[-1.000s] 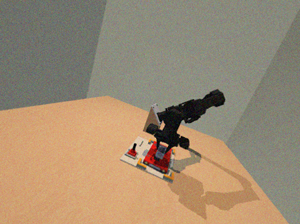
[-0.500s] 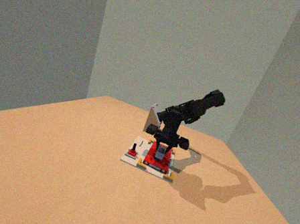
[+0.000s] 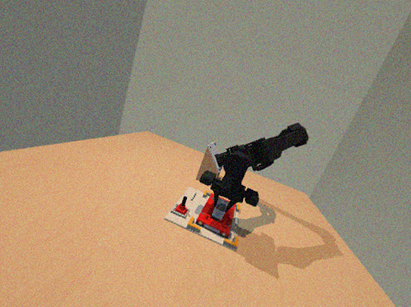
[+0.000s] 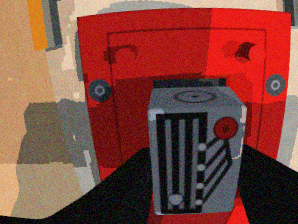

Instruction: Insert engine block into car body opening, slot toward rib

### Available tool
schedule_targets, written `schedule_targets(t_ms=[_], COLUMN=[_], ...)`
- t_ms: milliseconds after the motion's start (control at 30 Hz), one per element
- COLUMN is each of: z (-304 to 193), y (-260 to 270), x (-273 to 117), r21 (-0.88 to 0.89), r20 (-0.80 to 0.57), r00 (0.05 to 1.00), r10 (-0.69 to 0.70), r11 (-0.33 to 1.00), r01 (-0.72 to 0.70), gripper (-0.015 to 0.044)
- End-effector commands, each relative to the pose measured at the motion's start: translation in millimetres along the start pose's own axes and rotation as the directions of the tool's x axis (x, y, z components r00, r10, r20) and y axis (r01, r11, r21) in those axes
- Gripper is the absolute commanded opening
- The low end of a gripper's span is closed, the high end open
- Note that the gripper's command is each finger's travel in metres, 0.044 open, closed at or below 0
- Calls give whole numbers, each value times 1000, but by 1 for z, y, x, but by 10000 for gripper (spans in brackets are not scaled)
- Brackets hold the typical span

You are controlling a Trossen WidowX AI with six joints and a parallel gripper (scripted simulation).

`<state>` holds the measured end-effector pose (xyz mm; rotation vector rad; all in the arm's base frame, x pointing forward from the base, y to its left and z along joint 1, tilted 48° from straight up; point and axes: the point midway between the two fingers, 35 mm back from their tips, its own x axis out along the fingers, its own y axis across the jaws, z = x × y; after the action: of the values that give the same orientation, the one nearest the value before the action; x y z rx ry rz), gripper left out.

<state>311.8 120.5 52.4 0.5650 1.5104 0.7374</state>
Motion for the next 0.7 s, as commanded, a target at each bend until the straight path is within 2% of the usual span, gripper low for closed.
schedule_targets(t_ms=[0,667], z=[0,0], y=[0,1], x=[1,5], r21=[4,3], r20=[1,1], r00=[1000,1000], r10=[5,6], r11=[1000,1000], r01=[-5,-6], gripper=[160,160])
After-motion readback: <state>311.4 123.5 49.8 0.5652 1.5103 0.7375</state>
